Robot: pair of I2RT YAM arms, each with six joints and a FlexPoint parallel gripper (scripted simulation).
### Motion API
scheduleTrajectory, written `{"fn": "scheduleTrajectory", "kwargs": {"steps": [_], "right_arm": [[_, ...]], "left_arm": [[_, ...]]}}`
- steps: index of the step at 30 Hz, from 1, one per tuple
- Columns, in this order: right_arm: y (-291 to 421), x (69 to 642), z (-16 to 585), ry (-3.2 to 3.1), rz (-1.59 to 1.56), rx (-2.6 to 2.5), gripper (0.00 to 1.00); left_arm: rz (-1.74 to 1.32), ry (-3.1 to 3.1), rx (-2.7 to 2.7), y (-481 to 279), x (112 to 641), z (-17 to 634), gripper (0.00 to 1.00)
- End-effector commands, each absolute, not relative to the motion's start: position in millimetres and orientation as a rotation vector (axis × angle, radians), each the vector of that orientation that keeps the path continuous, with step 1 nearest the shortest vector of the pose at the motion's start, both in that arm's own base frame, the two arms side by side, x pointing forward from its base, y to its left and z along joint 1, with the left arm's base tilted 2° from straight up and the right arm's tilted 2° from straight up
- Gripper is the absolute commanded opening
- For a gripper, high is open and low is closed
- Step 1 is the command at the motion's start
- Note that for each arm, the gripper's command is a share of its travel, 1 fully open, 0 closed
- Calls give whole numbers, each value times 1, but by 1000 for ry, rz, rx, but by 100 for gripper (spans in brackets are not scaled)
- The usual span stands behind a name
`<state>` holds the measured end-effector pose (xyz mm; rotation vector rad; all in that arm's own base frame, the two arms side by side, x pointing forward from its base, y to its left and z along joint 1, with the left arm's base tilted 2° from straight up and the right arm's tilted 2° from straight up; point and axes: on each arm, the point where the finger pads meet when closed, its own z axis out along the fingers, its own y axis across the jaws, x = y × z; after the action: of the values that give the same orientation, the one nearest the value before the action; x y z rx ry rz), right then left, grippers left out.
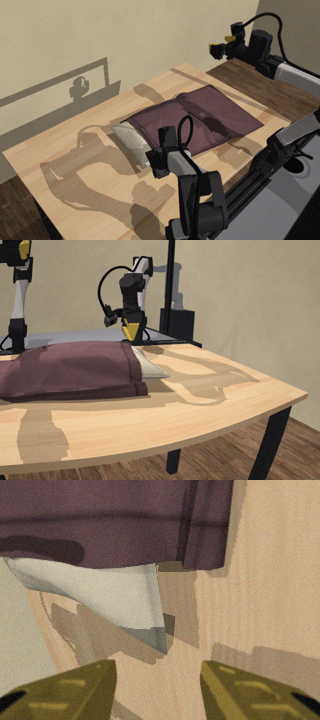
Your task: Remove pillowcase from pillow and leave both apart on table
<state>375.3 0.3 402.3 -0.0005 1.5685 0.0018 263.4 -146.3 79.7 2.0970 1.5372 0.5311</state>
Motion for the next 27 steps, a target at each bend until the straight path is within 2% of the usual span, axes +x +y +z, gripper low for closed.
{"fn": "scheduleTrajectory", "kwargs": {"steps": [1,27], "right_arm": [[-5,374,438,1464,-22,9,100],[-5,374,438,1464,-22,9,100]], "left_arm": [[542,1480,2011,-160,284,94,45],[540,1483,2020,-165,306,57,45]]}}
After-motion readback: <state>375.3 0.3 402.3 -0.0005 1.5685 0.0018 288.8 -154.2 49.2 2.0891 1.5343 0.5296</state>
